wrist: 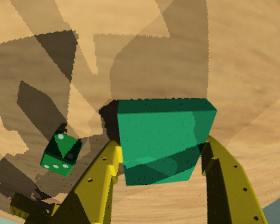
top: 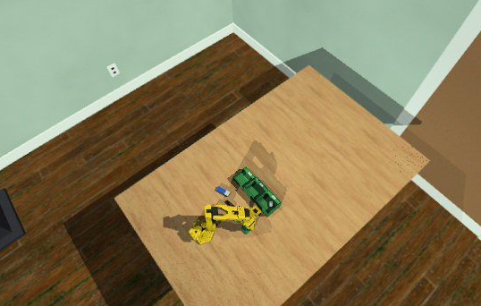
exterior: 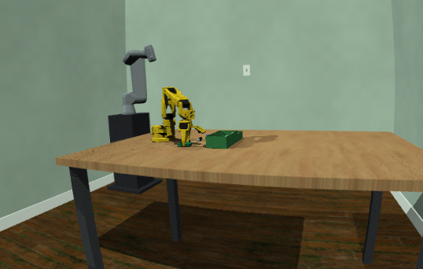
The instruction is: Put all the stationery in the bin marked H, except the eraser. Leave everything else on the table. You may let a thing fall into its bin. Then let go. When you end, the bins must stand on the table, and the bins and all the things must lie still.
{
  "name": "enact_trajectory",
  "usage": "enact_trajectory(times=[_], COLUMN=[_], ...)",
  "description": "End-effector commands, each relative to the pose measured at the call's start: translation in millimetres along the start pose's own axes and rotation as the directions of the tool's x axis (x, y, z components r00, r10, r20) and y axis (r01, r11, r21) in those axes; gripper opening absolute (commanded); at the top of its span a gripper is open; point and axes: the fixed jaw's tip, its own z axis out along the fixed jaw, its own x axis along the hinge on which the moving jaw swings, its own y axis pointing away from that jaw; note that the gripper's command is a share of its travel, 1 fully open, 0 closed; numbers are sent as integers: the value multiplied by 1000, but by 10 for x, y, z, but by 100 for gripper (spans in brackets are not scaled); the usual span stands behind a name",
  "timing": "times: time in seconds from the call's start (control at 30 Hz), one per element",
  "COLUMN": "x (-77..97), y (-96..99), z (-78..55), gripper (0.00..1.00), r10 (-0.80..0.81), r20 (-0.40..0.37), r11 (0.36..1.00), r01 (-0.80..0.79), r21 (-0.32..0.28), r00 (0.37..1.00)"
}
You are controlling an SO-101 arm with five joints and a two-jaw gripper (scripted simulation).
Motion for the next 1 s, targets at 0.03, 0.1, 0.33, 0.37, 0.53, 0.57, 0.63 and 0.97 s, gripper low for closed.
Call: enact_trajectory(times=[0.03, 0.1, 0.33, 0.37, 0.53, 0.57, 0.63, 0.97], x=[-60, -57, -33, -31, -29, -29, -31, -527], y=[-70, -68, -47, -45, -44, -44, -44, -58], z=[-199, -285, -501, -512, -521, -521, -522, -803], gripper=[0, 0, 0, 0, 0, 0, 0, 0], r10=[1, 1, 1, 1, 1, 1, 1, 152], r20=[43, 43, 43, 43, 43, 43, 44, 197], r11=[999, 999, 999, 999, 999, 999, 999, 981], r01=[-3, -3, -3, -3, -3, -3, -3, -173], r21=[37, 37, 37, 37, 37, 37, 38, 90], r00=[999, 999, 999, 999, 999, 999, 999, 968])
